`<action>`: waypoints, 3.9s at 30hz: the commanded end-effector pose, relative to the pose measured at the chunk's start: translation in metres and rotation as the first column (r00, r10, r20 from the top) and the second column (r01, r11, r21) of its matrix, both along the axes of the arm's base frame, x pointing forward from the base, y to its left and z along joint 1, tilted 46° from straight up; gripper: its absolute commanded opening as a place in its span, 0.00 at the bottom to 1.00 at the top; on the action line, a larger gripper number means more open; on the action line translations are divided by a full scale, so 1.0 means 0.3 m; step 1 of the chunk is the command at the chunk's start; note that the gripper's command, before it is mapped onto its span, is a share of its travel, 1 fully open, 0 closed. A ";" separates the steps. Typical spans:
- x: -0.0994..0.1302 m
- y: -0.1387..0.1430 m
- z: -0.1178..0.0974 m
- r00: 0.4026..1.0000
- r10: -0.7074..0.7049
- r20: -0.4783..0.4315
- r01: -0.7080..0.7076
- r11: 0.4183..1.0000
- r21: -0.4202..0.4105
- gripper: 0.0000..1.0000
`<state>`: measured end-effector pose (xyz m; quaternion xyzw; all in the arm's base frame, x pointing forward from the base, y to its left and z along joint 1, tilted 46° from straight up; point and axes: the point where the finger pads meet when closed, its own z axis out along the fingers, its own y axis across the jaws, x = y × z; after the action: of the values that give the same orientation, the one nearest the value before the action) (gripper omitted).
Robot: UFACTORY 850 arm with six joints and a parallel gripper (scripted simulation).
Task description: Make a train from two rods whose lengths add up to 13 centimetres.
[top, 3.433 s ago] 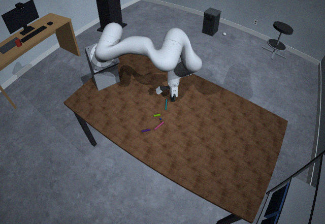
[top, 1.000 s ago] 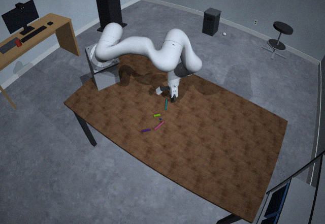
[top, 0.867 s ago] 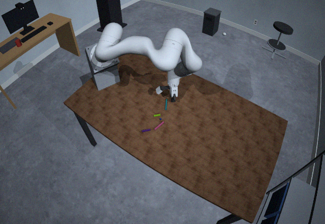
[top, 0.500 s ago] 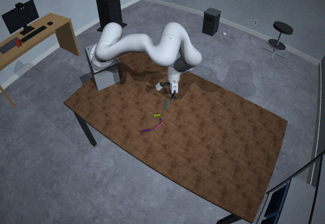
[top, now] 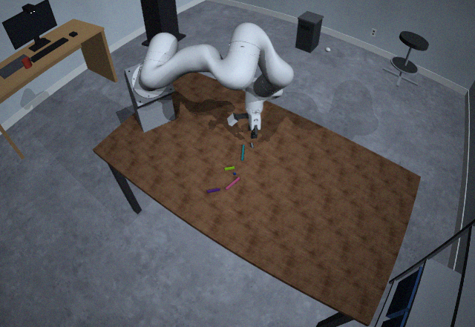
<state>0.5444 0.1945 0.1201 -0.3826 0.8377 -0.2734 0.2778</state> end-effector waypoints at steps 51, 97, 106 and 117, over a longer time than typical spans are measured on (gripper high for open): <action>0.011 -0.175 -0.011 0.779 0.493 -0.388 -0.627 0.617 -0.476 1.00; 0.009 -0.240 -0.018 0.601 0.551 -0.579 -0.792 0.312 -0.525 0.24; 0.009 -0.240 -0.018 0.601 0.551 -0.579 -0.792 0.312 -0.525 0.24; 0.017 -0.243 -0.026 0.597 0.550 -0.584 -0.794 0.305 -0.525 0.24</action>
<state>0.5489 0.1216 0.1125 -0.8127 0.4331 -0.3859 0.0548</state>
